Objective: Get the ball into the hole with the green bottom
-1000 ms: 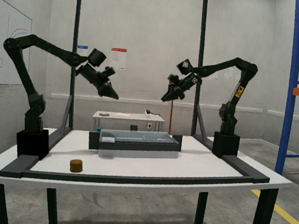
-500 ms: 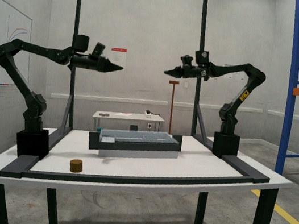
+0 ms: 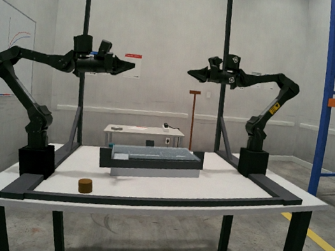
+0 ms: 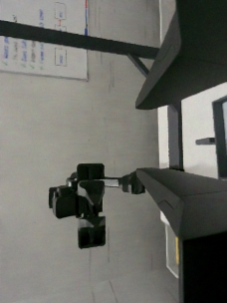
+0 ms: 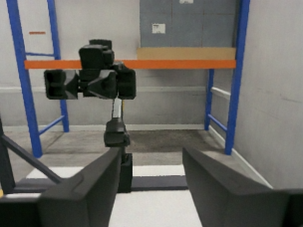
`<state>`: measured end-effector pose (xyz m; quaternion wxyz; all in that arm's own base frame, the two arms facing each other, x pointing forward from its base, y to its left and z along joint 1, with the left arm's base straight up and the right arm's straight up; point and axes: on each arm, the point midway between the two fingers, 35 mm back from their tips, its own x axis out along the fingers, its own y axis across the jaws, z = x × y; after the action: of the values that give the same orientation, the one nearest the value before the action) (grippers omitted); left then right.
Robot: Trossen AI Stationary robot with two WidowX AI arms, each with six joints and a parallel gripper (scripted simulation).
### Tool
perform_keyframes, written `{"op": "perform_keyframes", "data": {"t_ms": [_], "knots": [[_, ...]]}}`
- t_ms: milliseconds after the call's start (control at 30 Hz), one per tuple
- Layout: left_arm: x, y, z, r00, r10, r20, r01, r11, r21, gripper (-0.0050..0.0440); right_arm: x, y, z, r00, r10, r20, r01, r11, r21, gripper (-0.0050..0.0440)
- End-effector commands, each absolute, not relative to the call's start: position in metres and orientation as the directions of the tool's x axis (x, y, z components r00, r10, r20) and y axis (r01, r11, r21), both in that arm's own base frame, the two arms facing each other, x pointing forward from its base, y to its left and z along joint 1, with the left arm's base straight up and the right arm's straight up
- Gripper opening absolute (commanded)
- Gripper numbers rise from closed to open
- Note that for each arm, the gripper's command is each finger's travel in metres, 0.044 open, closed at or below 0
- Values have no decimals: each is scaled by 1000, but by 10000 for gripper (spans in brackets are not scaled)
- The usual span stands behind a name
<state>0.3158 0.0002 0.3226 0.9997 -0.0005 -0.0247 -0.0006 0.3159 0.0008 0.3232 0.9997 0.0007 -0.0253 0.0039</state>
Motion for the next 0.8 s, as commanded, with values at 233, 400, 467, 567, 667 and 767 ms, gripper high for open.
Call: {"op": "perform_keyframes", "data": {"t_ms": [233, 400, 467, 567, 667, 767], "knots": [[312, -2, 341, 995, -3, 96, 3, 1000, 4, 181, 312, 0, 331, 997, -3, 75, 3, 1000, -4, 181], [313, -1, 340, 996, -2, 93, 2, 1000, 3, 181, 312, 0, 334, 997, -2, 81, 3, 1000, -4, 181], [314, -1, 339, 996, -1, 89, 1, 1000, 3, 181, 312, 0, 332, 997, -3, 77, 3, 1000, -4, 181], [314, -1, 338, 996, -2, 88, 2, 1000, 4, 181, 313, 0, 331, 997, -2, 75, 2, 1000, -4, 181], [314, -2, 339, 996, -3, 88, 2, 1000, 4, 181, 313, 1, 330, 997, -2, 72, 2, 1000, -4, 181], [314, -2, 338, 996, -2, 86, 2, 1000, 4, 181, 313, 1, 329, 998, -1, 70, 1, 1000, -4, 181]]}}
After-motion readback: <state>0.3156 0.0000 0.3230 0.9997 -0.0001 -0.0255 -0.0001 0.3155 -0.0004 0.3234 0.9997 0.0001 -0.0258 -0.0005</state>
